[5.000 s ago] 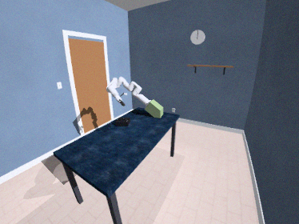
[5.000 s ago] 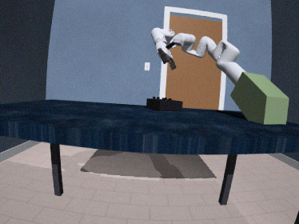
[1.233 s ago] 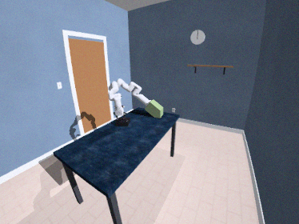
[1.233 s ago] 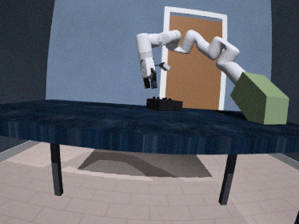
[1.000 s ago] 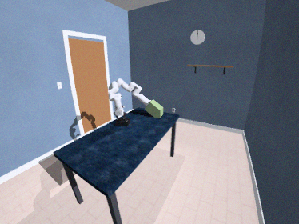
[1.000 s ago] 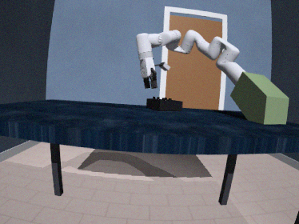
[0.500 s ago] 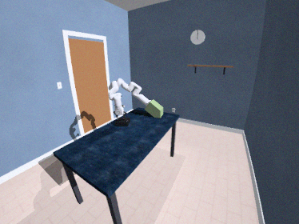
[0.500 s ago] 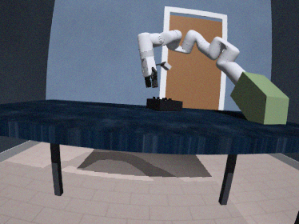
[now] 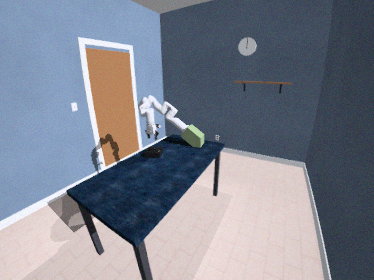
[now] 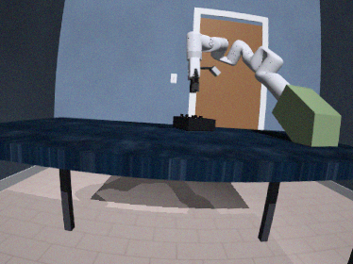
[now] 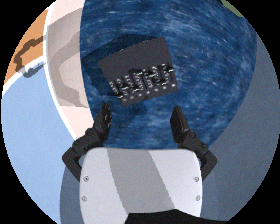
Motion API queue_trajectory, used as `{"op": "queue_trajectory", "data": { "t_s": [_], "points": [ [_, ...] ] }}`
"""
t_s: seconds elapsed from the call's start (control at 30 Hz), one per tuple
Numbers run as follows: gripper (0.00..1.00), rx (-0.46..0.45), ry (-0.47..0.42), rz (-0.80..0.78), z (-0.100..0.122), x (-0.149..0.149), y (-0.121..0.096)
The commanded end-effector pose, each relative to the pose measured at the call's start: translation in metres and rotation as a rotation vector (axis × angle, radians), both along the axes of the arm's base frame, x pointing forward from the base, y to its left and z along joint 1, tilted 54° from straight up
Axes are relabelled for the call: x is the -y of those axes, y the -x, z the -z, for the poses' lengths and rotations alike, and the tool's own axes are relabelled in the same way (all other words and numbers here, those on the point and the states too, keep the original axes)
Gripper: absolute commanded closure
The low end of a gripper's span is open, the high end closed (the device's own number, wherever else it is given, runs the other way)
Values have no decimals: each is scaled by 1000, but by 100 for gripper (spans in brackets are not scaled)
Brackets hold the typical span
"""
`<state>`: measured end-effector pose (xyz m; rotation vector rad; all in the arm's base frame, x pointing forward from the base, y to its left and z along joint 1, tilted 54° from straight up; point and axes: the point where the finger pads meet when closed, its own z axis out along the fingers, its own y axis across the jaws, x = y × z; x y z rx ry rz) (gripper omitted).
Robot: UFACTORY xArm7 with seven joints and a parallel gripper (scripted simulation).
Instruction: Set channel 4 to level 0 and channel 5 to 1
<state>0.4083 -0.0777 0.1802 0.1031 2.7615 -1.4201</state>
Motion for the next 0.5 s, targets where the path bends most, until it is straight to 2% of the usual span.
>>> {"op": "queue_trajectory", "data": {
  "t_s": [0.0,0.47],
  "points": [
    [0,63,-6,-27,-8,-5,8],
    [0,80,-6,-15,-8,-5,8]
  ]
}}
